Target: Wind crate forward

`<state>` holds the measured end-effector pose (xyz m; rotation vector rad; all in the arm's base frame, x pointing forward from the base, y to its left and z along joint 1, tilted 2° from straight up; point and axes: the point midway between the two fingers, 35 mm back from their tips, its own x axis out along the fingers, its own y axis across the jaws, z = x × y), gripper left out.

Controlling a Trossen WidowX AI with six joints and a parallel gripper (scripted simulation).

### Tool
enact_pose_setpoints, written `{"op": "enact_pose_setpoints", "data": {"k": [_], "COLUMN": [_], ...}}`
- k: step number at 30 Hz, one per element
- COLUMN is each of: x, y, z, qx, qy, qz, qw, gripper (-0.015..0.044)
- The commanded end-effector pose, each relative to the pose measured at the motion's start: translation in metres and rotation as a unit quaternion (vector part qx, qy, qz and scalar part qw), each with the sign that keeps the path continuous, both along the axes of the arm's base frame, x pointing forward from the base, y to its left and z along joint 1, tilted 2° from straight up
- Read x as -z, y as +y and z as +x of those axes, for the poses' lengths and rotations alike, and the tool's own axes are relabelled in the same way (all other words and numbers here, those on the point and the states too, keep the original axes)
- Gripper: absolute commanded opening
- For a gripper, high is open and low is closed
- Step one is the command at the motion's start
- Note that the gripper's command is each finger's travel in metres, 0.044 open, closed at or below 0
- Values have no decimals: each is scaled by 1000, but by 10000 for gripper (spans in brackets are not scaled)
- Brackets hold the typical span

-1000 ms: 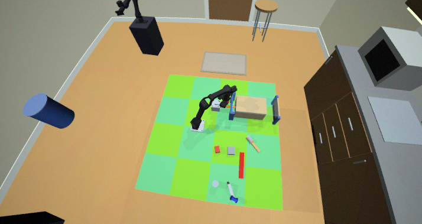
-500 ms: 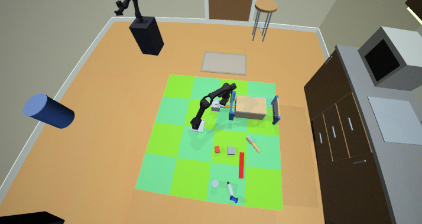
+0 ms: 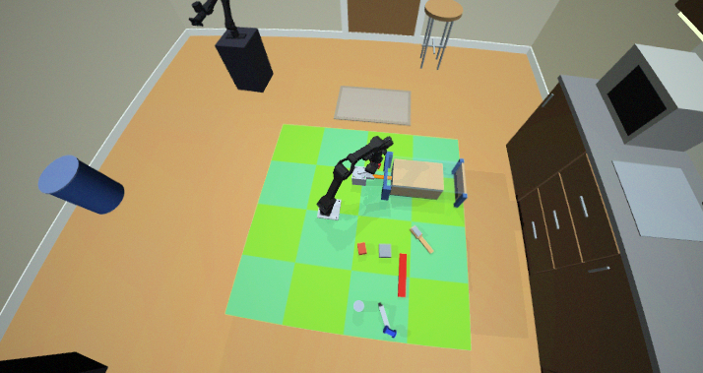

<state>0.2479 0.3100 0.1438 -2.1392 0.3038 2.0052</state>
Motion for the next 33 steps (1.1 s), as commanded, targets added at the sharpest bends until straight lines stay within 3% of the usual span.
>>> {"op": "enact_pose_setpoints", "data": {"k": [1,33], "x": [-1,0], "y": [21,45], "z": [-16,-45], "qx": [-15,-15], "qy": [8,9], "qz": [18,19], "qw": [1000,1000], "gripper": [0,0]}}
